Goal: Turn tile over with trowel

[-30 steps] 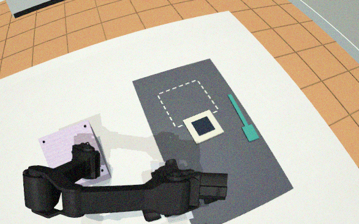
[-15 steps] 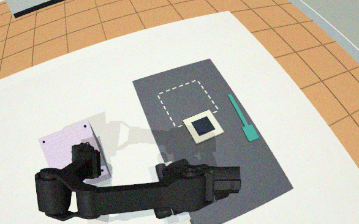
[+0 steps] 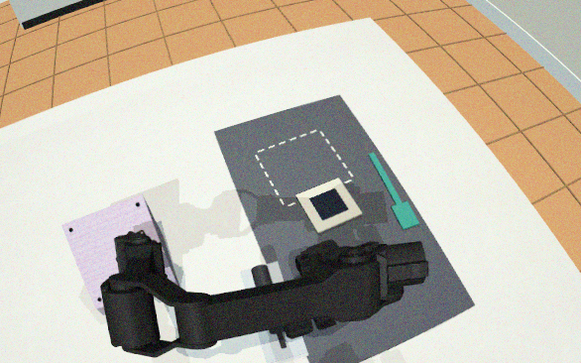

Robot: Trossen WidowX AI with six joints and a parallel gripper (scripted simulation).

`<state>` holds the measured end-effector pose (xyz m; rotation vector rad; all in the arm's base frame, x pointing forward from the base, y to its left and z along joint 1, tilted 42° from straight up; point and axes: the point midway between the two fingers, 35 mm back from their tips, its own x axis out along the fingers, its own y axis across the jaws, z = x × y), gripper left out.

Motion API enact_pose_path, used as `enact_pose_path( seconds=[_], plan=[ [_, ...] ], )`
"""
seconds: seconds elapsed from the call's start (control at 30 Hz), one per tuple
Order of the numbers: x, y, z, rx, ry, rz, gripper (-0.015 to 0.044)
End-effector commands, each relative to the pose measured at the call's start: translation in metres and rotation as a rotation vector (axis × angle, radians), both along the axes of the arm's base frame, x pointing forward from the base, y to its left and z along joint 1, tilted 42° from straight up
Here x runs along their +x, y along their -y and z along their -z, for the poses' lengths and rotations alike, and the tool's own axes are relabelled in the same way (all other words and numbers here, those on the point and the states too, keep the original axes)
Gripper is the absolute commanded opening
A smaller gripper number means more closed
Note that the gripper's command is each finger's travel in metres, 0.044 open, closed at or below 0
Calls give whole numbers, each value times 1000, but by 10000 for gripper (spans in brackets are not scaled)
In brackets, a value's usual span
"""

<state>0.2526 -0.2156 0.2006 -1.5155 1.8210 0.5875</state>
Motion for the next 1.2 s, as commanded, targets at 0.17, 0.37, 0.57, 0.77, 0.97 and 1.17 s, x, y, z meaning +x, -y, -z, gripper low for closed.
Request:
enact_pose_path(
  seconds=[0.17, 0.37, 0.57, 0.77, 0.97, 1.17],
  plan=[
    [0, 0, 0, 0, 0, 0, 100],
    [1, 0, -1, 0, 1, 0, 48],
    [1, 0, -1, 0, 1, 0, 0],
    [1, 0, -1, 0, 1, 0, 0],
    [1, 0, -1, 0, 1, 0, 79],
    [1, 0, -1, 0, 1, 0, 100]
  ],
)
